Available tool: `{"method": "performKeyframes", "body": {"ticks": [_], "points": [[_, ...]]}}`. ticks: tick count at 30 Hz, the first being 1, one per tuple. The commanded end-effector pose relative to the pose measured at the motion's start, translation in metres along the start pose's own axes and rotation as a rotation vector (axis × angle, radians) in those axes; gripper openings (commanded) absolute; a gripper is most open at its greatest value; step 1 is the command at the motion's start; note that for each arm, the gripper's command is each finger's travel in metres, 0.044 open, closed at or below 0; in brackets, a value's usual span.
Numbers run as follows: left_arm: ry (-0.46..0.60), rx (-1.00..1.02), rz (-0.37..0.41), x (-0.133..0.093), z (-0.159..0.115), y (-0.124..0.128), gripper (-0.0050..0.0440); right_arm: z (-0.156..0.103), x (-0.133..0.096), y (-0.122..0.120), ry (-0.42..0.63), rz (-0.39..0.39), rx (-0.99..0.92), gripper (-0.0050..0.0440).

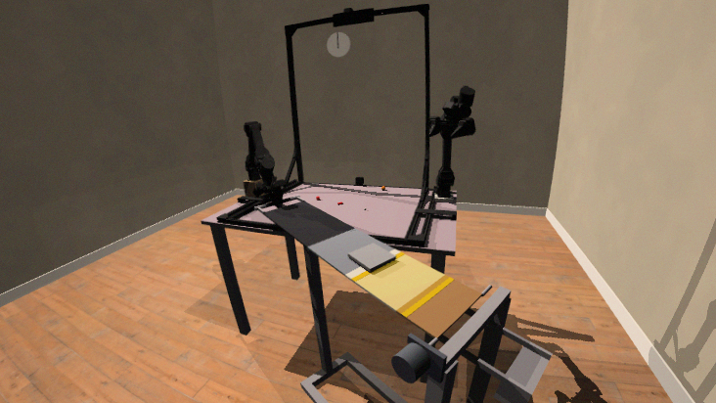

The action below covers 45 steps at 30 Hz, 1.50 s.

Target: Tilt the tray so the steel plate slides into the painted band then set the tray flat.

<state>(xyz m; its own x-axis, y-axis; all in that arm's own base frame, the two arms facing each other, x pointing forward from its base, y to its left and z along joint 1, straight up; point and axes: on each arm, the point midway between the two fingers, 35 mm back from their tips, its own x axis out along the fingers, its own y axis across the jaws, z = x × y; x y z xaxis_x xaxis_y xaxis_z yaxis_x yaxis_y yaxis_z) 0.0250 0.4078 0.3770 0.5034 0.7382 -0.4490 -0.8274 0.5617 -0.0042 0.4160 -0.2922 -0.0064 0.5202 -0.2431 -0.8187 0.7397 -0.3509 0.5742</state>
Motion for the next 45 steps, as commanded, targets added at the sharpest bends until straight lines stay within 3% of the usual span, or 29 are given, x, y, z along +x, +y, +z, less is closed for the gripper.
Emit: {"method": "performKeyframes", "body": {"ticks": [1, 45], "points": [[-0.002, 0.004, 0.001, -0.001, 0.0, 0.0, 0.044, 0.0, -0.015, 0.015, -0.003, 0.037, -0.001, 0.0], [-0.002, 0.004, 0.001, -0.001, 0.0, 0.0, 0.044, 0.0, -0.039, 0.036, -0.003, 0.07, -0.001, 0.0]]}}
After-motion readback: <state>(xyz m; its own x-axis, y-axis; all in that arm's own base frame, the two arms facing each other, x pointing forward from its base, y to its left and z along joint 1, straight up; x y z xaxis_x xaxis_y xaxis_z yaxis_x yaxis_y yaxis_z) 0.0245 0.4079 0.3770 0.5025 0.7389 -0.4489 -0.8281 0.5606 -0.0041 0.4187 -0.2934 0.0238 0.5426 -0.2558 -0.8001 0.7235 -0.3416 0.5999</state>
